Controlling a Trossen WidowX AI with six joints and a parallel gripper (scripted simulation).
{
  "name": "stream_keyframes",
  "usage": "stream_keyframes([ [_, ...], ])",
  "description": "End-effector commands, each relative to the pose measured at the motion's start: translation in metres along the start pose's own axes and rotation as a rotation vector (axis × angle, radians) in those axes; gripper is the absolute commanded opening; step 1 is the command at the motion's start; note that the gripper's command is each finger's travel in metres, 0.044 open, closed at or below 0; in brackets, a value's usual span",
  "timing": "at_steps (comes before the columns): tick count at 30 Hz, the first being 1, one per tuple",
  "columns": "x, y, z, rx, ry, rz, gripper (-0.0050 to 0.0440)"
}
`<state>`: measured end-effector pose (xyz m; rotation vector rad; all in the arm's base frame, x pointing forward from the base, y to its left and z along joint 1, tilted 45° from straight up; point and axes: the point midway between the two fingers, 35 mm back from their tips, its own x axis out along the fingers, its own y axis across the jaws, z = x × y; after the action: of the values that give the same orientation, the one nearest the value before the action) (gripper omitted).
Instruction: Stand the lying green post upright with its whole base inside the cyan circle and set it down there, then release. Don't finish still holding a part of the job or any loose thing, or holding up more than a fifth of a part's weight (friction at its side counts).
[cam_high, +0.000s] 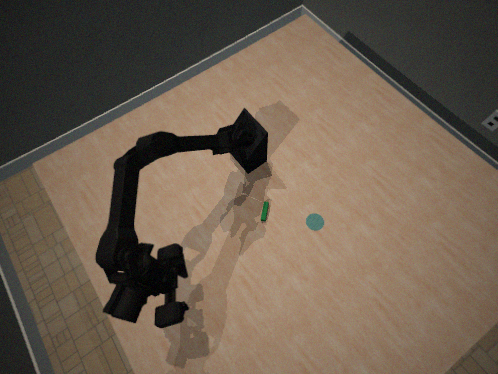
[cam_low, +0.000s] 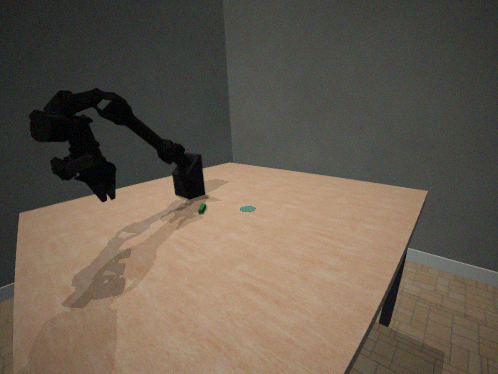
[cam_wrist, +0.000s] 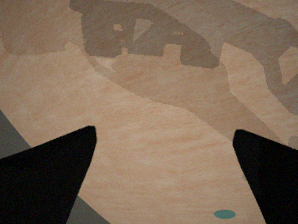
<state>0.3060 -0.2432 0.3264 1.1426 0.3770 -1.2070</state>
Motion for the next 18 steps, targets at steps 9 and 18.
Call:
stream_keyframes([
  [9, 0.0000, 0.0000, 0.0000, 0.000, 0.000, 0.000, 0.0400],
  [18, 0.0011, -0.0003, -0.0017, -0.005, 0.001, -0.003, 0.0376],
])
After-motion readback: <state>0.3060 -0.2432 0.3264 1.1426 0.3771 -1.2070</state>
